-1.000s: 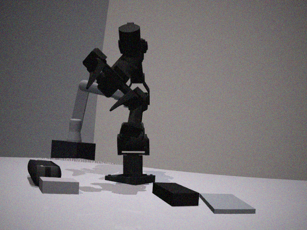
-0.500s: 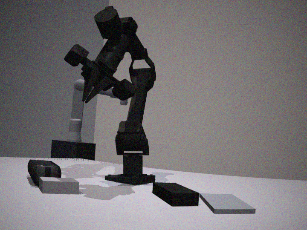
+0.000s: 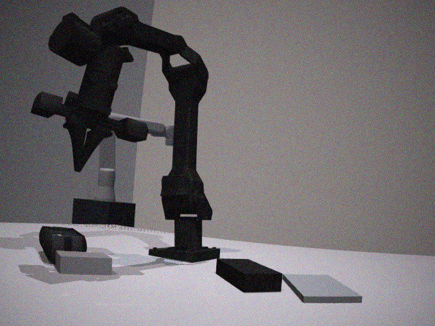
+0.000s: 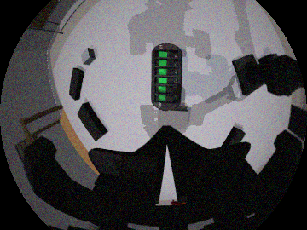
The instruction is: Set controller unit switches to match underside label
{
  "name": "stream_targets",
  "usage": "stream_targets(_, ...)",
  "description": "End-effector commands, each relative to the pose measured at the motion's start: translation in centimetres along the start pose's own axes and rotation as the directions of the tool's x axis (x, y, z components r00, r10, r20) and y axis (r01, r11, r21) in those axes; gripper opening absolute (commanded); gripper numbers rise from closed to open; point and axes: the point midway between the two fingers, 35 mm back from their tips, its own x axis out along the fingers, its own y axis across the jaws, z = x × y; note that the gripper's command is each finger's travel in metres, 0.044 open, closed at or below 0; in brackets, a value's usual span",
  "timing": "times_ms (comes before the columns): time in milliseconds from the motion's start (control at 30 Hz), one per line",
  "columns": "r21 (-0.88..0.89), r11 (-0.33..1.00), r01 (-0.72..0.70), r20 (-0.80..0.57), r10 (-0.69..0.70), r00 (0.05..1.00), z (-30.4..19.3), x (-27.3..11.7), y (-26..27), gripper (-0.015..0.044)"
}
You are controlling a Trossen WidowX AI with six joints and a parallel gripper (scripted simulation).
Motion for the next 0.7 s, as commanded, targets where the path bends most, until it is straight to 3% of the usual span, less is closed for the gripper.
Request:
stream_targets(0,0.000,0.998,0.069,0.008,-0.069,0.998,0.2,1.3,1.2,0.0000)
stream_targets(467,0.050,0.919,0.391,-0.029,-0.390,0.920,2.1,9.5,5.8,0.0000)
stream_targets(667,0.052,0.913,0.405,-0.033,-0.404,0.914,2.2,10.2,5.9,0.0000)
